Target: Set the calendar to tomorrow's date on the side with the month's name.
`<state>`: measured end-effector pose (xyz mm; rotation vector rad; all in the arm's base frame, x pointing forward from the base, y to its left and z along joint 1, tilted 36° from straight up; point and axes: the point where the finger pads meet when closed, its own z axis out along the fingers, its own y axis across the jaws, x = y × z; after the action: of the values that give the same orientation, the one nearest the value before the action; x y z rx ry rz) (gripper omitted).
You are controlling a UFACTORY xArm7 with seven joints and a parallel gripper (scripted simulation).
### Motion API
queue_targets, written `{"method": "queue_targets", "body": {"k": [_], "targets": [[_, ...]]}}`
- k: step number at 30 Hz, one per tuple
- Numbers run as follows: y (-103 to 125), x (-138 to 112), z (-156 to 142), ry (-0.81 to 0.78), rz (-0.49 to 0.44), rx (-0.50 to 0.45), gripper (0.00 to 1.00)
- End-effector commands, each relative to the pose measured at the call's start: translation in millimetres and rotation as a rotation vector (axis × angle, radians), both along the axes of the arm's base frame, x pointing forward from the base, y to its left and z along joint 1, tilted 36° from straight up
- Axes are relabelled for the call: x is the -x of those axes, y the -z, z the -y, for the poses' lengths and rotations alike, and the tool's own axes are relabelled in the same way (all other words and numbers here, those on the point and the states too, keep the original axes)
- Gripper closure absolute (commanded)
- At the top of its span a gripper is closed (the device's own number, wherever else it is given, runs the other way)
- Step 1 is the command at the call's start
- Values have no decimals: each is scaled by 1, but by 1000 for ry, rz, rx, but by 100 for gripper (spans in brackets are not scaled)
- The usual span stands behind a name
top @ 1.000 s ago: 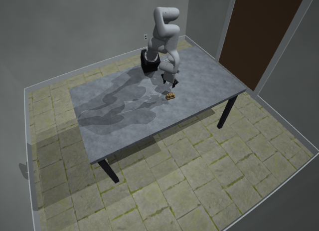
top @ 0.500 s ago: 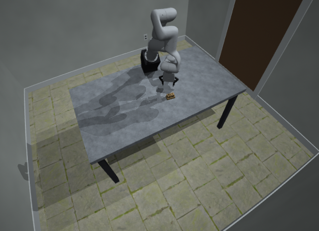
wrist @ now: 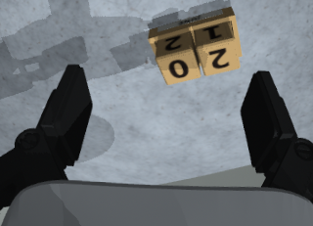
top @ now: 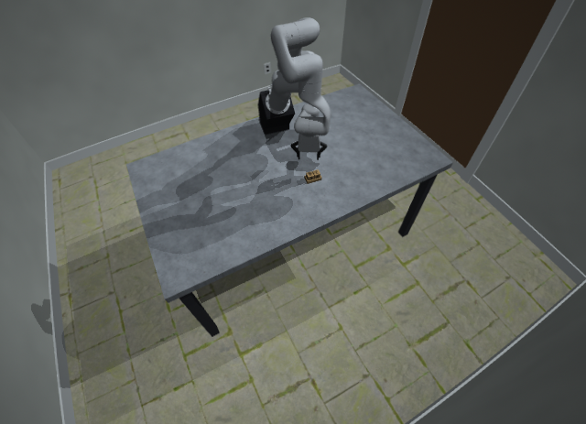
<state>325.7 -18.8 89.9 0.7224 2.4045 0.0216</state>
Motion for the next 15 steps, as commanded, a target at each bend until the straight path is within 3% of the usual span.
{"method": "queue_targets", "body": {"k": [1,15], "targets": [[17,-13,3,-6,7,-7,0],[39,-28,8,-6,7,-7,0]]}}
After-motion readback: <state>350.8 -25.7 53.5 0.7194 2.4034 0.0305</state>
